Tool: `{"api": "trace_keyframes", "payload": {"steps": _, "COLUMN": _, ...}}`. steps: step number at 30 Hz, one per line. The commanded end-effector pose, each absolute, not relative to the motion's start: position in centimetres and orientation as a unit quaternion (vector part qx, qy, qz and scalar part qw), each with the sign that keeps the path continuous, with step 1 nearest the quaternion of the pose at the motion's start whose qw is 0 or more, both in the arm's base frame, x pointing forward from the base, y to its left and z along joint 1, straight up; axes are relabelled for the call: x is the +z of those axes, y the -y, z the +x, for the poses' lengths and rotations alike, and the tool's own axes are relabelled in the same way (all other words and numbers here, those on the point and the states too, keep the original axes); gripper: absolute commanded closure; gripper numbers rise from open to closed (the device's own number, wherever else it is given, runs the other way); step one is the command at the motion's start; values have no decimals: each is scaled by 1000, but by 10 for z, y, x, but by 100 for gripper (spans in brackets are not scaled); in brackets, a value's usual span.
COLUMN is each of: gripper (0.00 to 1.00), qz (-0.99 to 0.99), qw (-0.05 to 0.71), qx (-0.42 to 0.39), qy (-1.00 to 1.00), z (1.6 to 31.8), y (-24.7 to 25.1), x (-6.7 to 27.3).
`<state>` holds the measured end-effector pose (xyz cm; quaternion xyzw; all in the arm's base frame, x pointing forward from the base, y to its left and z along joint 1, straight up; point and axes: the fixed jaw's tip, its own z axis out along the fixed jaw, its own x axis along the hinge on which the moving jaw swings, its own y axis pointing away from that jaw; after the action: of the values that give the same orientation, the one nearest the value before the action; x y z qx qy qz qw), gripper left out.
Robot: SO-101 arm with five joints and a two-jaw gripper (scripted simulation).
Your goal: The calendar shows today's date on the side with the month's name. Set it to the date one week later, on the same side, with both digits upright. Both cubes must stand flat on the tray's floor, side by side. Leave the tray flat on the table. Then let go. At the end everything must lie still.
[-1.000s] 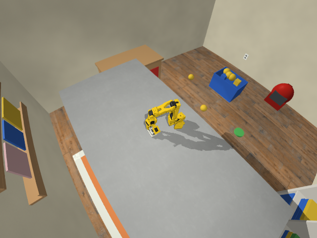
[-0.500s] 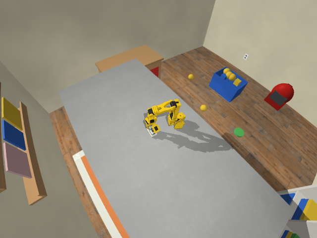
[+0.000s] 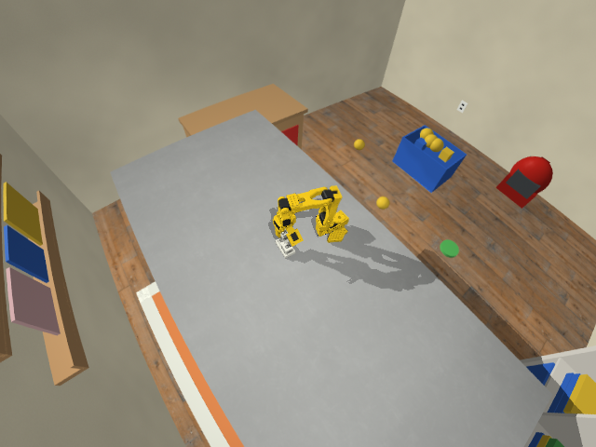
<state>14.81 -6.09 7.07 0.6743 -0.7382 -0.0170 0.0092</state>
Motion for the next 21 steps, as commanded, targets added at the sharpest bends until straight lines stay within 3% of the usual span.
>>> {"api": "trace_keyframes", "payload": {"steps": 1, "gripper": 100, "qz": 675, "qw": -6, "qx": 12, "qy": 737, "z": 154, "y": 63, "x": 81}}
{"api": "trace_keyframes", "payload": {"steps": 21, "gripper": 100, "qz": 741, "qw": -7, "qx": 11, "qy": 672, "z": 167, "y": 34, "x": 79}}
